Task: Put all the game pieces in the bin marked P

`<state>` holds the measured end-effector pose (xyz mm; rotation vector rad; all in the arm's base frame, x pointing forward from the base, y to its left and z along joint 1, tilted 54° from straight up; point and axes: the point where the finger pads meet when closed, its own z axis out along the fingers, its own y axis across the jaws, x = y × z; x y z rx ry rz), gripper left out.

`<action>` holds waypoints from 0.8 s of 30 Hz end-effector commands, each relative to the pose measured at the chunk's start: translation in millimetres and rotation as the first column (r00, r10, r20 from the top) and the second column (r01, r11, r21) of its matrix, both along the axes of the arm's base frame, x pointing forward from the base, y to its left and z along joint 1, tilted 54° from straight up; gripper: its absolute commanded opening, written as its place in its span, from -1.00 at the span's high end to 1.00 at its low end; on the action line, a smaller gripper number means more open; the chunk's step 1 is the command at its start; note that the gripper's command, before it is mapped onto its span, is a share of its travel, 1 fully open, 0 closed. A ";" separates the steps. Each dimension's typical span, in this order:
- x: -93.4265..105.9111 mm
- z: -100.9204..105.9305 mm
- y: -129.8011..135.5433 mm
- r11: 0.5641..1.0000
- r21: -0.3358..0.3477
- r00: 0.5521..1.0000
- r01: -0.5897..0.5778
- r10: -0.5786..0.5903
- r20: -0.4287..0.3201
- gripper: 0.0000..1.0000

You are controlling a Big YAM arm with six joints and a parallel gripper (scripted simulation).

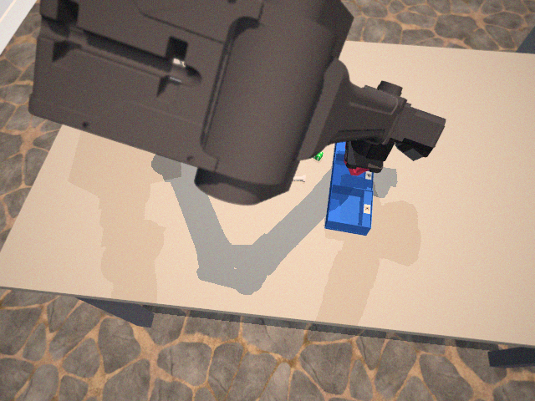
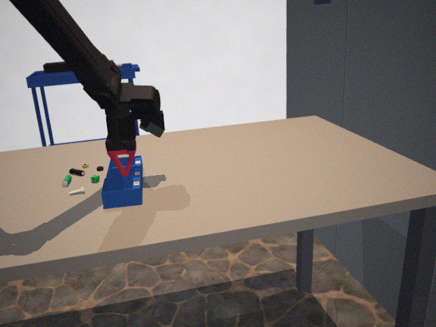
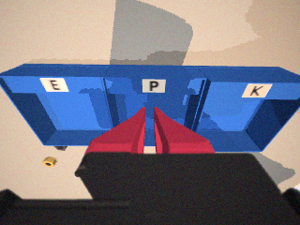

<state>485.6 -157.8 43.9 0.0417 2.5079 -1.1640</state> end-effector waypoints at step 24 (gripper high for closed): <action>-4.2 47.0 46.5 1.000 0.003 0.998 -0.022 0.022 0.051 0.82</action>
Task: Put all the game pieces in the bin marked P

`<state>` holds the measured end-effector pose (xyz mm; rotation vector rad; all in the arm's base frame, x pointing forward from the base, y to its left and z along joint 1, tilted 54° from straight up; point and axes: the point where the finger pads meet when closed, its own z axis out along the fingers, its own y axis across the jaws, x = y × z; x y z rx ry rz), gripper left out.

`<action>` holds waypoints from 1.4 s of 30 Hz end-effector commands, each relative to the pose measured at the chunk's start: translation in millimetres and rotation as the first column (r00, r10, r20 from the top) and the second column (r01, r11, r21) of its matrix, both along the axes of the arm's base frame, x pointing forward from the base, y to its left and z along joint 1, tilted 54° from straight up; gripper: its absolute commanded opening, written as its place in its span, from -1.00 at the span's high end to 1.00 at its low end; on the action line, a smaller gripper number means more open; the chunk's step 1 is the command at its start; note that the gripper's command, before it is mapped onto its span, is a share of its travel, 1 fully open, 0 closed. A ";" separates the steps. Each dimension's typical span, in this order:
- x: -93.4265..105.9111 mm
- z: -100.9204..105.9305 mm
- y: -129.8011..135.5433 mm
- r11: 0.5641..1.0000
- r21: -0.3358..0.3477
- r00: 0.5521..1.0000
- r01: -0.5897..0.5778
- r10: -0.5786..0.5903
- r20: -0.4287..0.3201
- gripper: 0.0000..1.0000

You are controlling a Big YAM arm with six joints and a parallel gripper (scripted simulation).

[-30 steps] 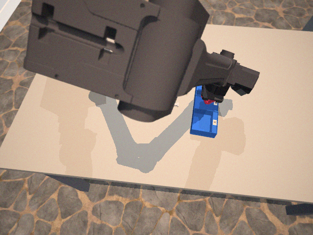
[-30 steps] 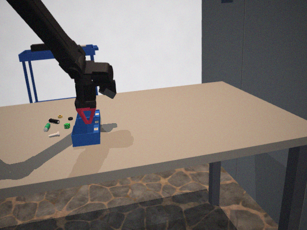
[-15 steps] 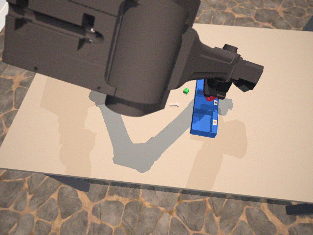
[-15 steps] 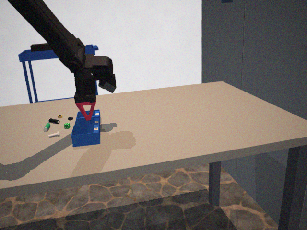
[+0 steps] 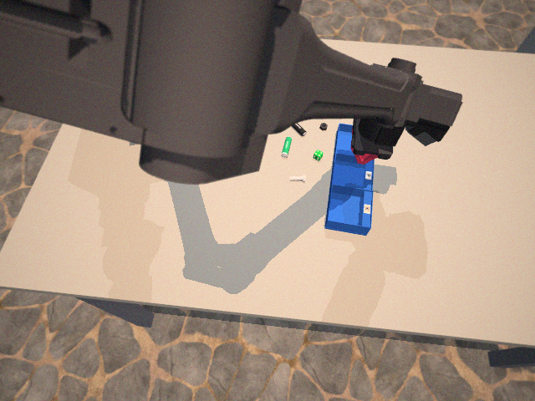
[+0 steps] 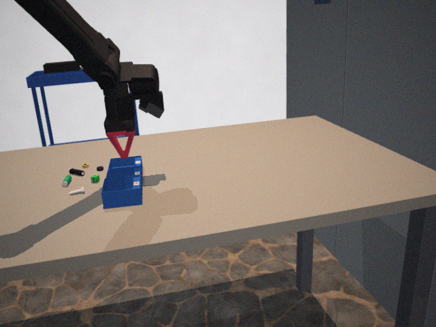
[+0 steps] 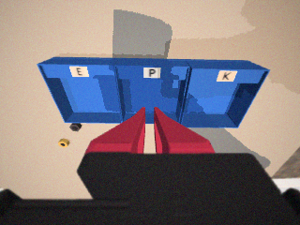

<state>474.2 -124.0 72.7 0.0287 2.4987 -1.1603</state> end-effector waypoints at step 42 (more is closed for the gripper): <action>7.4 -3.4 13.7 1.000 0.006 0.999 -0.010 0.010 0.031 0.82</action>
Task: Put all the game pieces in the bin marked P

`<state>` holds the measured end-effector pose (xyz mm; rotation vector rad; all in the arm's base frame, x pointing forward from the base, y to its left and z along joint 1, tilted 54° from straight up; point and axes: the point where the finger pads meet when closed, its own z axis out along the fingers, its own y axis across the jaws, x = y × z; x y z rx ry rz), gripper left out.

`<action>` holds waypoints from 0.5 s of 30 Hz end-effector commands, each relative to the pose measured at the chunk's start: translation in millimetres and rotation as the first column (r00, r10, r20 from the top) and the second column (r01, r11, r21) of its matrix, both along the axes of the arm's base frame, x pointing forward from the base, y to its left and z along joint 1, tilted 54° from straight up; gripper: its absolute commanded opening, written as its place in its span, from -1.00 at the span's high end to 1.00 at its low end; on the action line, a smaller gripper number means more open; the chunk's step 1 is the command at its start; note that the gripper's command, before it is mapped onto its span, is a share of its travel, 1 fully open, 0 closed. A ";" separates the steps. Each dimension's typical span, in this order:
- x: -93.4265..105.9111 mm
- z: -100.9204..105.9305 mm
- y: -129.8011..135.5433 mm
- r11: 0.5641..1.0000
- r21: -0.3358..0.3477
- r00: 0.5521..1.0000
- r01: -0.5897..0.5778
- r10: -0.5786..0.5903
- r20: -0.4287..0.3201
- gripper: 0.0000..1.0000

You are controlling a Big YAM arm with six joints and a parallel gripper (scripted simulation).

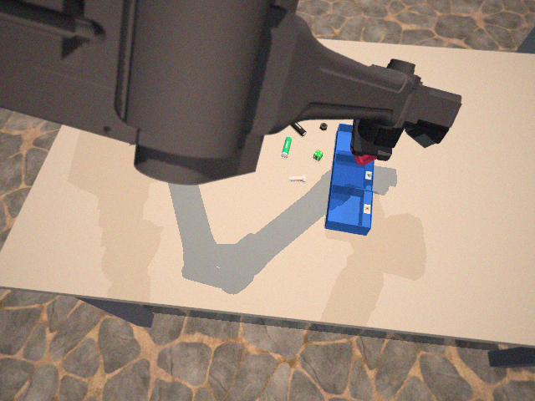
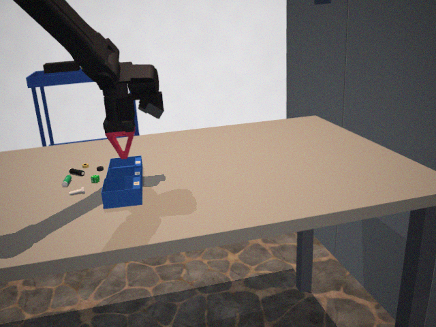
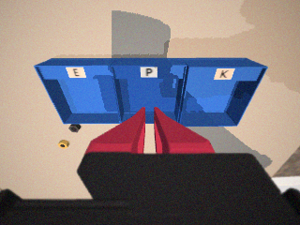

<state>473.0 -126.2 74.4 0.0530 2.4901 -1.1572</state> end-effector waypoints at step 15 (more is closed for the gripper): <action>22.2 -50.7 60.7 1.000 0.003 1.000 -0.024 0.024 0.012 0.82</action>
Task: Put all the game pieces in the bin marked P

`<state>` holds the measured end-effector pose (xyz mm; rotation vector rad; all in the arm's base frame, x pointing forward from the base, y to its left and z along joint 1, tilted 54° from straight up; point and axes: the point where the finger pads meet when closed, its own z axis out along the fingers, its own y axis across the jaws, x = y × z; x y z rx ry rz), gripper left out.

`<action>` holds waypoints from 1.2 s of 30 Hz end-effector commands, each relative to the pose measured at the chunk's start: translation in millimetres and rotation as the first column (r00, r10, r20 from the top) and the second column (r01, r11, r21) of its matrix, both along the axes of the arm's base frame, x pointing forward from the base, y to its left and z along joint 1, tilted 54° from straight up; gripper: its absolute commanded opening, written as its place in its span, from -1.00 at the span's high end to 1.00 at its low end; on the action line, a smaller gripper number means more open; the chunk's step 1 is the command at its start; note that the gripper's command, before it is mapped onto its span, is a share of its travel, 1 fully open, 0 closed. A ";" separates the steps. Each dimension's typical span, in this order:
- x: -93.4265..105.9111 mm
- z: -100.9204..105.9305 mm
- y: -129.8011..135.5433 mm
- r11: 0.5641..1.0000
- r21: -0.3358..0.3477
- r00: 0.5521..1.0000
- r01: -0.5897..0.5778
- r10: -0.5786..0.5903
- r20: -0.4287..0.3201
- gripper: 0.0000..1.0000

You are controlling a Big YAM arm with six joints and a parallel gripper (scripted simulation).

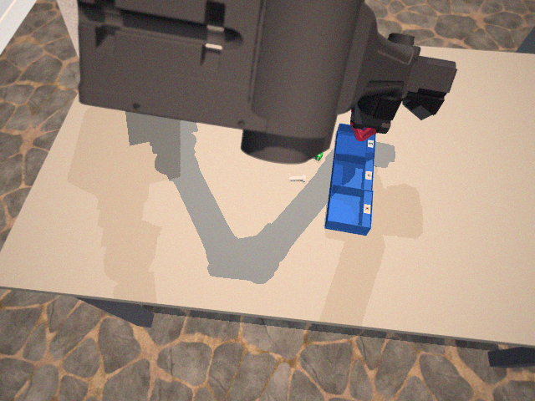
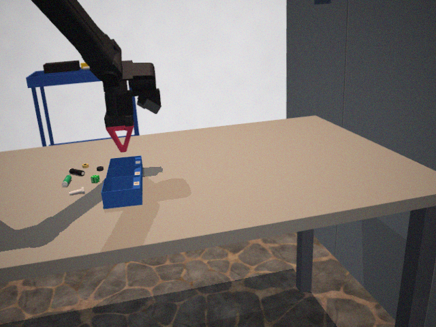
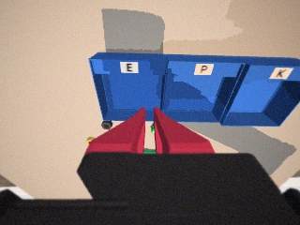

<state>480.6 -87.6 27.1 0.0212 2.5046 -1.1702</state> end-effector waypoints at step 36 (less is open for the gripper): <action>30.6 -41.9 -15.8 1.000 0.010 0.999 -0.001 0.000 0.034 0.82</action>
